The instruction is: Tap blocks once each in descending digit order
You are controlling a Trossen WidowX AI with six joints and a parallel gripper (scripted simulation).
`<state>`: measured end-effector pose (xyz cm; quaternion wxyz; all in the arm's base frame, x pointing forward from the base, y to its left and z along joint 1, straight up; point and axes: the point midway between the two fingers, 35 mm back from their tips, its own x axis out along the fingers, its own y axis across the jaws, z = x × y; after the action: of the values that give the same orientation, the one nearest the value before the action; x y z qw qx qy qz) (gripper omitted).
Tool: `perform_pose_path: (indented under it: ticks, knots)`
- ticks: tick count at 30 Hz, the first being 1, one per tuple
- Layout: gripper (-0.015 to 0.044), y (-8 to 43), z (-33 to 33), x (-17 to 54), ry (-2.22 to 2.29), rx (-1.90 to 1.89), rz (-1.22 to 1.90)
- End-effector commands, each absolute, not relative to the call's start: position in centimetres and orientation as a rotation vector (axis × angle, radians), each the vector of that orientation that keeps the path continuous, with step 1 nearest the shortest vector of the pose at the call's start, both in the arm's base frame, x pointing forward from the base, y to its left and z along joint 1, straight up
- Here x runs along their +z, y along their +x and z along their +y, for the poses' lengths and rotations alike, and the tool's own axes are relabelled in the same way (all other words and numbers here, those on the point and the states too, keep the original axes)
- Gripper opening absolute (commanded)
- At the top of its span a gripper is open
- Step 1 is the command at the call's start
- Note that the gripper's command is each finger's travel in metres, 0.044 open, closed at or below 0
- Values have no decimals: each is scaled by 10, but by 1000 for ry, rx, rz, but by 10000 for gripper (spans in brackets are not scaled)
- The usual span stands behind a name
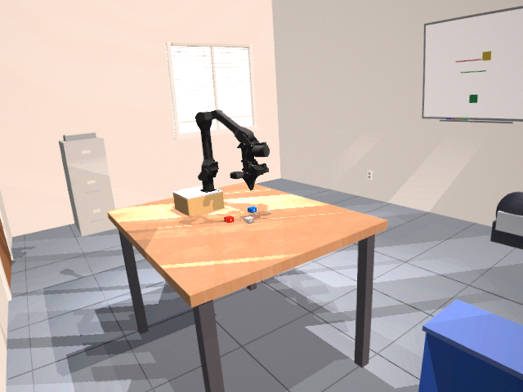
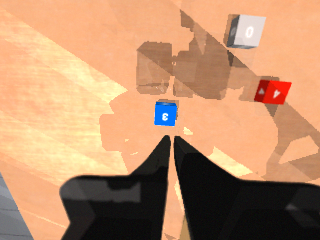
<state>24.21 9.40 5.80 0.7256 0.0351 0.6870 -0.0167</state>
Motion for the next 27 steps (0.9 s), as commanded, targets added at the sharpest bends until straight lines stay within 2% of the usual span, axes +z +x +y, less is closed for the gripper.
perform_pose_path:
  ticks: [1,27]
  knots:
    - [20,234,93,-2,69,-51,1549]
    - [20,234,93,-33,69,-51,1549]
